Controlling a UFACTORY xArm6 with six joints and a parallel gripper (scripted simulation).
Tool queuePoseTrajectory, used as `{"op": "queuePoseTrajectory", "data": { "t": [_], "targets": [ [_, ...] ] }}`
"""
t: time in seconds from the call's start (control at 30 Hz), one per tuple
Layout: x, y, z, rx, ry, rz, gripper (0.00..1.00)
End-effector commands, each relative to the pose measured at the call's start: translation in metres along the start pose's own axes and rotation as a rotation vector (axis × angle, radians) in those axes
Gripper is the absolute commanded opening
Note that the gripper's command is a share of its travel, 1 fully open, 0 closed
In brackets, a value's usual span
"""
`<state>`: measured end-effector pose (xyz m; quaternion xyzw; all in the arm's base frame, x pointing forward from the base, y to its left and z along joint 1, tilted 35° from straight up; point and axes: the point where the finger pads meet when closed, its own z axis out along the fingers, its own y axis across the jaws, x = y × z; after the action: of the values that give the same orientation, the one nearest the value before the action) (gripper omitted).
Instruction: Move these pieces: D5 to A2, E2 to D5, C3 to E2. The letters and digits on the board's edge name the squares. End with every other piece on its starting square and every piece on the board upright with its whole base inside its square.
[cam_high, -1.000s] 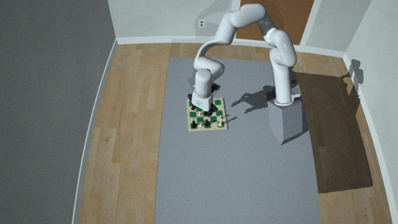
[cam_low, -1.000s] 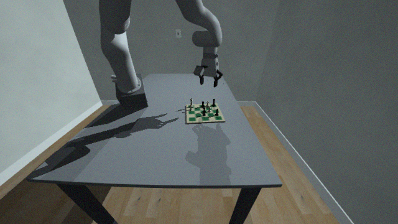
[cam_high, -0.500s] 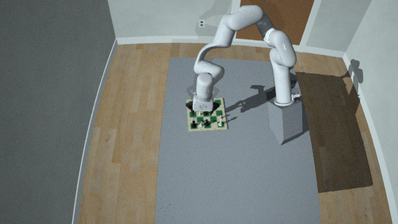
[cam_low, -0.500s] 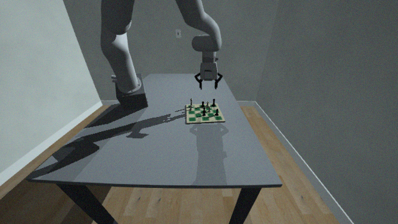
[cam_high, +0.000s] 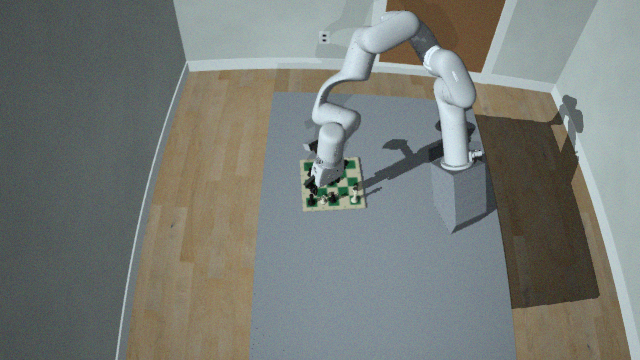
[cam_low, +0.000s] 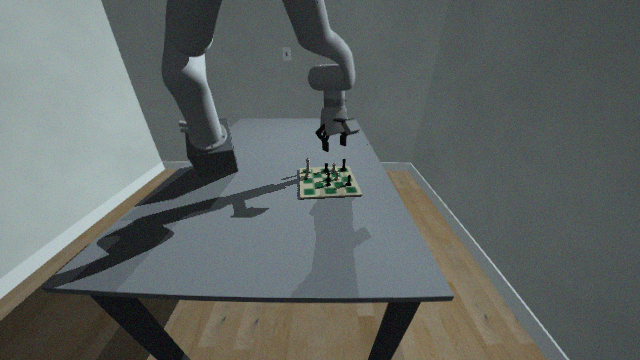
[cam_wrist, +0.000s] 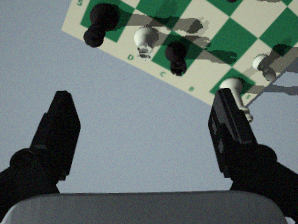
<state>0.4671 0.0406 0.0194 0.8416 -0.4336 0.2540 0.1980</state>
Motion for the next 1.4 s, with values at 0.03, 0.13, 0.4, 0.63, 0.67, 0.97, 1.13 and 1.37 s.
{"op": "queuePoseTrajectory", "data": {
  "t": [0.03, 0.13, 0.4, 0.63, 0.67, 0.97, 1.13, 1.37],
  "targets": [
    [0.0006, -0.0012, 0.0002, -0.015, -0.042, -0.316, 0.37],
    [0.0006, -0.0012, 0.0002, -0.018, -0.049, -0.361, 0.37],
    [0.0006, -0.0012, 0.0002, -0.018, -0.049, -0.361, 0.37],
    [0.0006, -0.0012, 0.0002, -0.018, -0.049, -0.361, 0.37],
    [0.0006, -0.0012, 0.0002, -0.018, -0.049, -0.361, 0.37],
    [0.0006, -0.0012, 0.0002, -0.018, -0.049, -0.361, 0.37],
    [0.0006, -0.0012, 0.0002, -0.018, -0.049, -0.361, 0.37],
    [0.0005, -0.0012, 0.0016, -0.018, -0.049, -0.361, 0.37]
  ]
}}
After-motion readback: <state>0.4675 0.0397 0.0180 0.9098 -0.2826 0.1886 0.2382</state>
